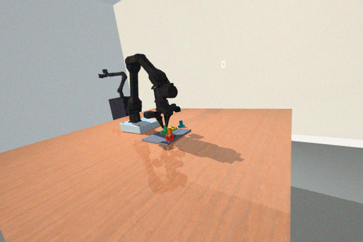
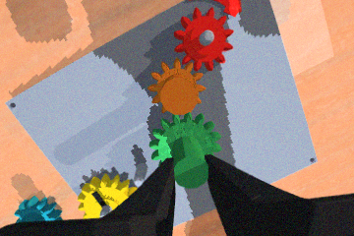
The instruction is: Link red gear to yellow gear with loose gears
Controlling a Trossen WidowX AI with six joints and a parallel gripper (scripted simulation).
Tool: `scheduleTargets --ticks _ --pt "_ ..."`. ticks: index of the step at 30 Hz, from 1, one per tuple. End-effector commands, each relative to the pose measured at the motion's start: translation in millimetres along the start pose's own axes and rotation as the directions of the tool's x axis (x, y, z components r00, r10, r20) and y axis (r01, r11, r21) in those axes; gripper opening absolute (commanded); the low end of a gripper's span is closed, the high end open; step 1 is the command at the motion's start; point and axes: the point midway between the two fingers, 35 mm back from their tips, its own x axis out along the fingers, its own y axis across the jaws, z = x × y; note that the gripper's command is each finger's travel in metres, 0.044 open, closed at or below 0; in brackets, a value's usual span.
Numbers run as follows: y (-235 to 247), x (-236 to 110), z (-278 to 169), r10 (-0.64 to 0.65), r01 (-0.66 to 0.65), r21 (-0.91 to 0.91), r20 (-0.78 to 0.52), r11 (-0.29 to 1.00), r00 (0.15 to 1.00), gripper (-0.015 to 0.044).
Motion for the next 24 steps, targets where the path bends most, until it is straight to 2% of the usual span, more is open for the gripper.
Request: scheduleTargets --ticks 1,11,24 --pt "0.7 0.5 -0.1 0.003 -0.003 -0.085 0.002 0.996 1.000 0.0000" --pt "-0.3 3.3 0.8 0.003 -0.002 -0.192 0.002 0.981 1.000 0.0000" --pt "0.7 6.9 -0.1 0.003 -0.003 0.032 0.002 0.999 1.000 0.0000"
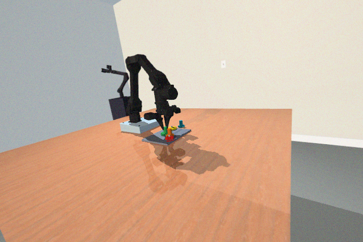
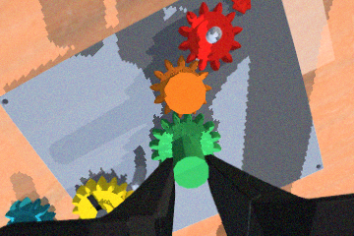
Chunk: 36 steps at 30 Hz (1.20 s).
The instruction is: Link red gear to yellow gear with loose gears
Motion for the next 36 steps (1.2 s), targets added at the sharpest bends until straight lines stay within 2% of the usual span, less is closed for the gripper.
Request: scheduleTargets --ticks 1,5,6,10,17,20,23,31,36 --pt "0 0 0 0.000 0.000 0.055 0.002 0.998 1.000 0.0026" --pt "0 -4 0 0.000 0.000 0.026 0.002 1.000 1.000 0.0131" --pt "0 -4 0 0.000 0.000 0.023 0.002 1.000 1.000 0.0140" --pt "0 -8 1 0.000 0.000 0.023 0.002 1.000 1.000 0.0140" --pt "0 -47 1 0.000 0.000 0.023 0.002 1.000 1.000 0.0140" --pt "0 -49 0 0.000 0.000 0.023 0.002 1.000 1.000 0.0140" --pt "18 -42 -5 -0.008 0.007 -0.064 -0.002 0.998 1.000 0.0219" --pt "118 -41 -50 0.006 -0.006 -0.446 -0.003 0.895 1.000 0.0429" --pt "143 -42 -67 0.015 -0.016 -0.527 -0.005 0.850 1.000 0.0440"
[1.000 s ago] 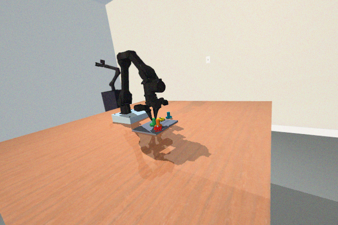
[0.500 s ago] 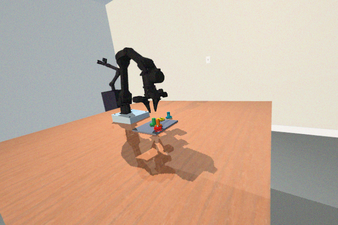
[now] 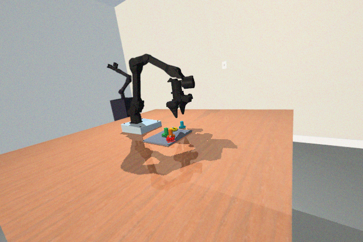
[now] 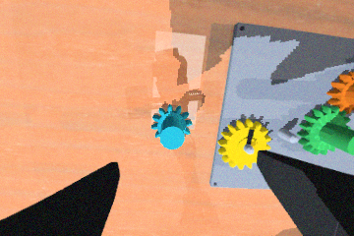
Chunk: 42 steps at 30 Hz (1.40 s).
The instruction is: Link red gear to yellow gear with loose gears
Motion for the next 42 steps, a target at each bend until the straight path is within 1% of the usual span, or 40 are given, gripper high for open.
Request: scheduleTargets --ticks 1,6,9,29,33,42 --pt "8 -2 1 0.000 0.000 -0.026 0.009 1.000 1.000 0.0440" --pt "9 7 1 0.000 0.000 -0.026 0.009 1.000 1.000 0.0440" --pt "9 20 2 0.000 0.000 -0.026 0.009 1.000 1.000 0.0440" --pt "9 47 2 0.000 0.000 -0.026 0.009 1.000 1.000 0.0440" --pt "9 49 2 0.000 0.000 -0.026 0.009 1.000 1.000 0.0440" --pt "9 49 2 0.000 0.000 -0.026 0.009 1.000 1.000 0.0204"
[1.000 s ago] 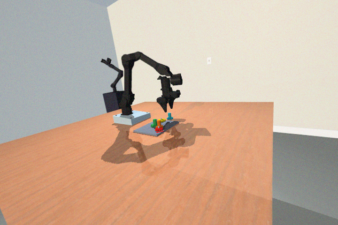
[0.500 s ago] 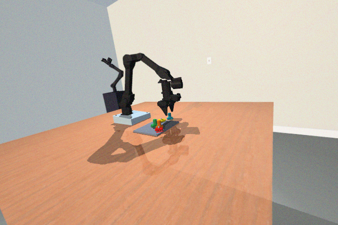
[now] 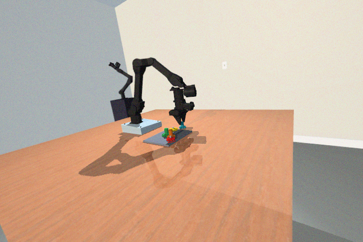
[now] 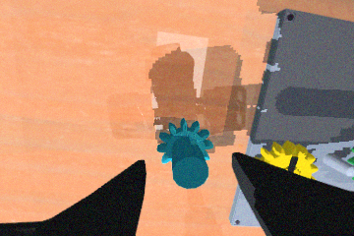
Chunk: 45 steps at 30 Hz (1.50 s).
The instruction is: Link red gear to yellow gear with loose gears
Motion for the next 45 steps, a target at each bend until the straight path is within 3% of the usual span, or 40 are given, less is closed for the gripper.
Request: scheduleTargets --ticks 1,5,13,45 --pt "0 0 0 0.000 0.000 0.003 0.001 1.000 1.000 0.0177" --pt "0 0 0 0.000 0.000 0.003 0.001 1.000 1.000 0.0072" --pt "0 0 0 0.000 0.000 0.003 0.001 1.000 1.000 0.0000" --pt "-1 -77 9 0.000 0.000 0.002 0.002 1.000 1.000 0.0000"
